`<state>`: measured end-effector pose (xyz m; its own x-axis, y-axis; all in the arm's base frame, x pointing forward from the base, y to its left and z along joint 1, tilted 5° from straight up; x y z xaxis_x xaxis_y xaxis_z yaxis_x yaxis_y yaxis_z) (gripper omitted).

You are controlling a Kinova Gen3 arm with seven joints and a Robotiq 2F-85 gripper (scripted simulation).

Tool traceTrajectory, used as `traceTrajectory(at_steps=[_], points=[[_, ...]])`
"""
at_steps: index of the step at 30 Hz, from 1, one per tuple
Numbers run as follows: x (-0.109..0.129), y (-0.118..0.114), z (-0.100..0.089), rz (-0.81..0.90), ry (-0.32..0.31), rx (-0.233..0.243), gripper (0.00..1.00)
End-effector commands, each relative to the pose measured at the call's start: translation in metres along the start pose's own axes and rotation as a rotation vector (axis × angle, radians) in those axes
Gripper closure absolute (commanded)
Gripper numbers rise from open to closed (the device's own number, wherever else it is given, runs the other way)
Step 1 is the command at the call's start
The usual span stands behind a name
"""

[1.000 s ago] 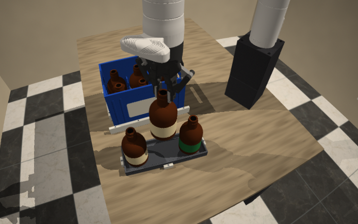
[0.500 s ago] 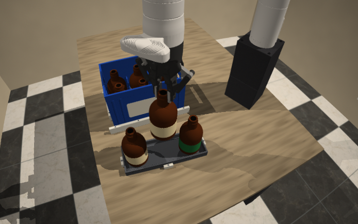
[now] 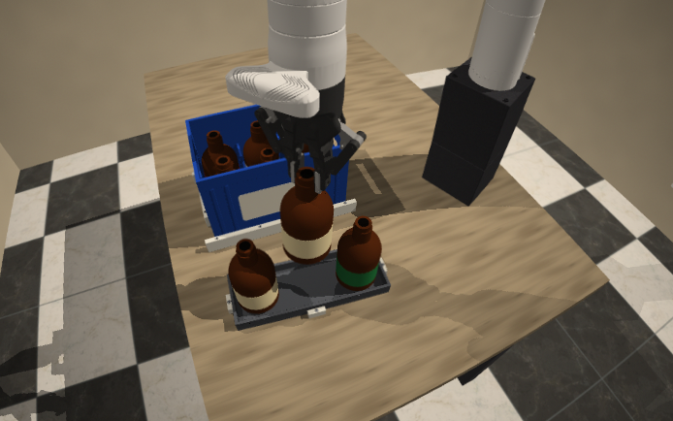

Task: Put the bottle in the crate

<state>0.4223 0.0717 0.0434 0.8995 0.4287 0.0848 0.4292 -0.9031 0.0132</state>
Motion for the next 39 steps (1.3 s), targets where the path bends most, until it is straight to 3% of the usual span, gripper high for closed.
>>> traceTrajectory(at_steps=[1, 39], points=[[-0.001, 0.0, -0.002, -0.001, -0.002, 0.0, 1.0], [0.001, 0.001, -0.035, -0.001, -0.002, 0.0, 1.0]])
Point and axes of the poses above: the point where the finger pads meet when closed, its own z axis out along the fingers, its own y axis across the jaws, x = y × z, the point moved 1 cm from there along -z, back along the fingers, and after that the axes turned 6 degrees about z, right-handed, at the moved point
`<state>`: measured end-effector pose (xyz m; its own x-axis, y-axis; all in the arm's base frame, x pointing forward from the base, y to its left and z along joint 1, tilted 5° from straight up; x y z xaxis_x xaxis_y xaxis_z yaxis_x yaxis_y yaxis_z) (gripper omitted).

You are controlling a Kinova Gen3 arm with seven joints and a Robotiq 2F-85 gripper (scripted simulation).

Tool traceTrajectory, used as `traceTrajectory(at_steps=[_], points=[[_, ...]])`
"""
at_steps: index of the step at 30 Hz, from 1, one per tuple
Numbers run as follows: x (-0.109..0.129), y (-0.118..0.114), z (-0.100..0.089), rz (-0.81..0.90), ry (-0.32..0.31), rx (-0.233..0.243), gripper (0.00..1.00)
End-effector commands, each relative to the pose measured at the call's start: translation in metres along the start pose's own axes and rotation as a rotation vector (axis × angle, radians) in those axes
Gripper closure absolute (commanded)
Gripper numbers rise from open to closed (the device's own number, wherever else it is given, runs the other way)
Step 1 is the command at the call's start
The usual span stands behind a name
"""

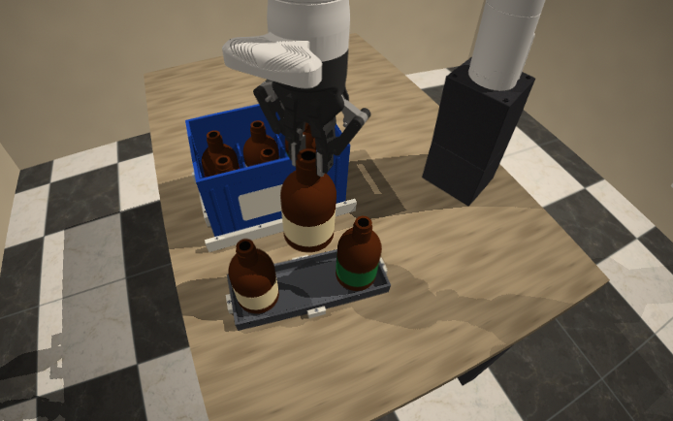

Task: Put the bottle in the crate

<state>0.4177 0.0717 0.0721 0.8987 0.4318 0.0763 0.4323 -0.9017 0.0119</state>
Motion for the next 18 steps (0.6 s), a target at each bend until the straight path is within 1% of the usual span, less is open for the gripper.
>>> traceTrajectory(at_steps=[1, 18], points=[[0.003, 0.0023, -0.0067, 0.003, 0.006, -0.001, 1.0], [0.0034, 0.0024, -0.0129, 0.003, 0.006, -0.001, 1.0]])
Point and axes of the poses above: the point where the finger pads meet when closed, its own z axis out along the fingers, its own y axis across the jaws, x = y × z, the point moved 1 cm from there along -z, back along the fingers, and after that the axes turned 6 degrees about z, right-handed, at the moved point
